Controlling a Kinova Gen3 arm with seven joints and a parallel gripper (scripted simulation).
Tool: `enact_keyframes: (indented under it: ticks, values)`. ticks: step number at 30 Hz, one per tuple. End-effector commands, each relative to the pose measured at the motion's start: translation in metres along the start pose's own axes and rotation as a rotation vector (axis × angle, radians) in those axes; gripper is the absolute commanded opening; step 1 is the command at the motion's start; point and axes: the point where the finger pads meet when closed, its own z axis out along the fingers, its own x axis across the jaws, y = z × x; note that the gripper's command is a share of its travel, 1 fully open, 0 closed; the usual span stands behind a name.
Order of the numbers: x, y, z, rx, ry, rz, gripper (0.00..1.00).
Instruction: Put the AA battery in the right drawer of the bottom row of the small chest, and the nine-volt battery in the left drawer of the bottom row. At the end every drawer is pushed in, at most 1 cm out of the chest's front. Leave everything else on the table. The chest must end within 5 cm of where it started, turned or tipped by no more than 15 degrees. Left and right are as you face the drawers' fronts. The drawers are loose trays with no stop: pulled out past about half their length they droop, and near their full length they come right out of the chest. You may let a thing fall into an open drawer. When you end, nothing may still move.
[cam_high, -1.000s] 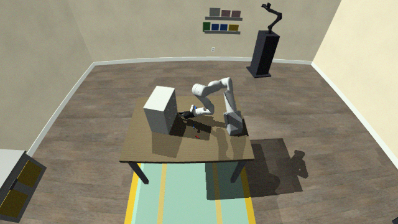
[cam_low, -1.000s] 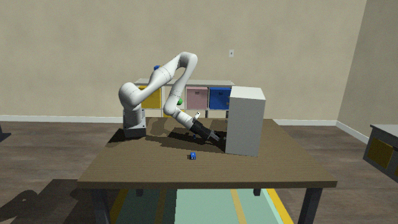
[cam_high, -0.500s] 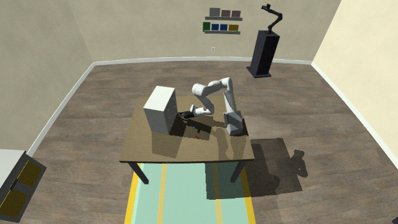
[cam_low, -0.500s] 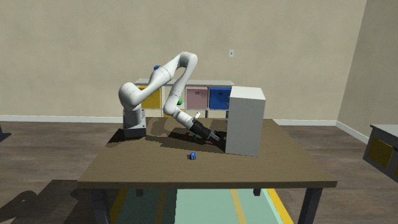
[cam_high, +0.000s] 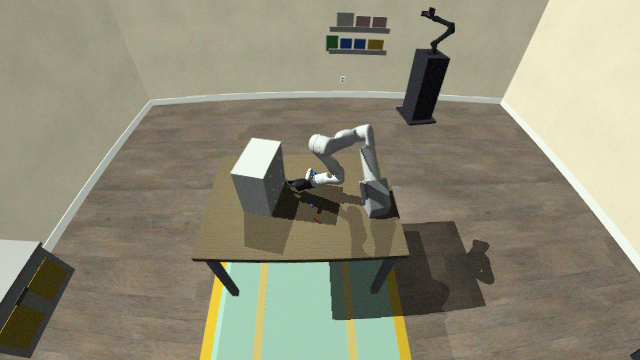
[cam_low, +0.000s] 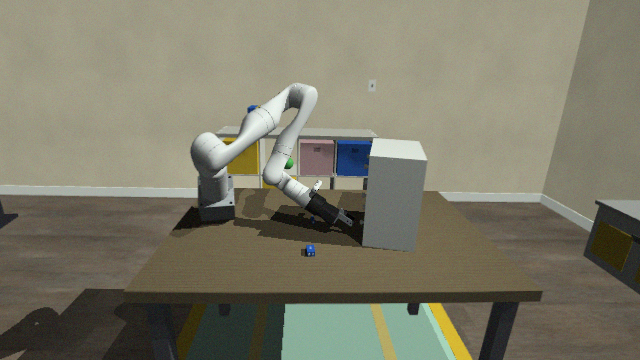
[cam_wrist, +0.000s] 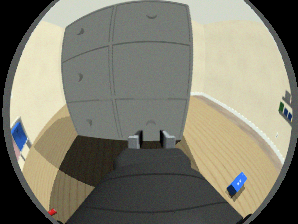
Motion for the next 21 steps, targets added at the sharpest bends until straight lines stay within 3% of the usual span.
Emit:
enact_keyframes:
  ticks: [1, 21]
  values:
    - [-0.0002, -0.0009, -0.0001, 0.001, 0.000, 0.001, 0.67]
    - [-0.0002, -0.0037, 0.0048, 0.001, 0.000, 0.001, 0.67]
